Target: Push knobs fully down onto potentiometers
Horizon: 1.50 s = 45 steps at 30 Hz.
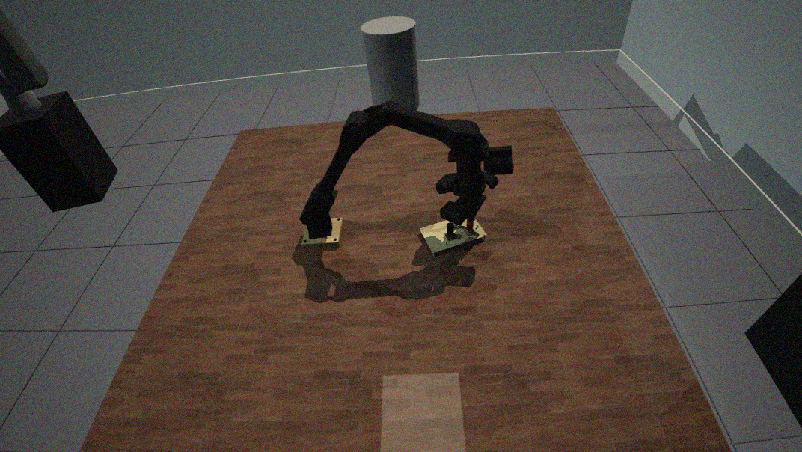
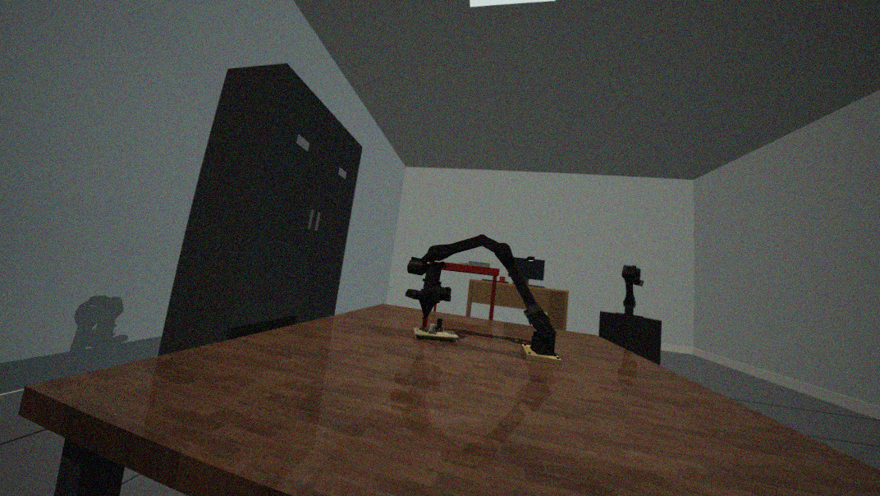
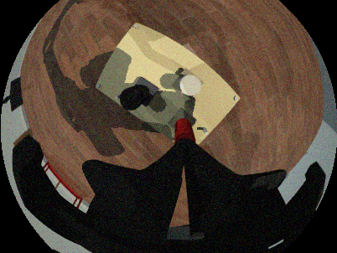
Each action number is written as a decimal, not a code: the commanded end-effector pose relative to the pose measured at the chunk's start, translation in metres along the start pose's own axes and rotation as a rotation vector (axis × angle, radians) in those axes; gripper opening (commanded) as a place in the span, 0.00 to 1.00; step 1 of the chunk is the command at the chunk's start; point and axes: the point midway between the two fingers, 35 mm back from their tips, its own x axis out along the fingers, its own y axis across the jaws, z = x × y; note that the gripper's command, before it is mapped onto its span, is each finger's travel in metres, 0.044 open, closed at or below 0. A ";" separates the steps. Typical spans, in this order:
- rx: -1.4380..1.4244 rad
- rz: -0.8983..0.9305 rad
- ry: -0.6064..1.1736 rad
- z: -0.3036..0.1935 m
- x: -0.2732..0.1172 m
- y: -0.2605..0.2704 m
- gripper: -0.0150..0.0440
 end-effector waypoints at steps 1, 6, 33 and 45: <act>0.000 0.016 -0.035 -0.002 0.019 -0.002 0.25; 0.000 0.016 -0.035 -0.002 0.011 -0.003 0.25; 0.003 0.023 -0.037 -0.002 -0.020 -0.001 0.39; 0.002 0.023 -0.040 0.043 -0.043 0.028 0.92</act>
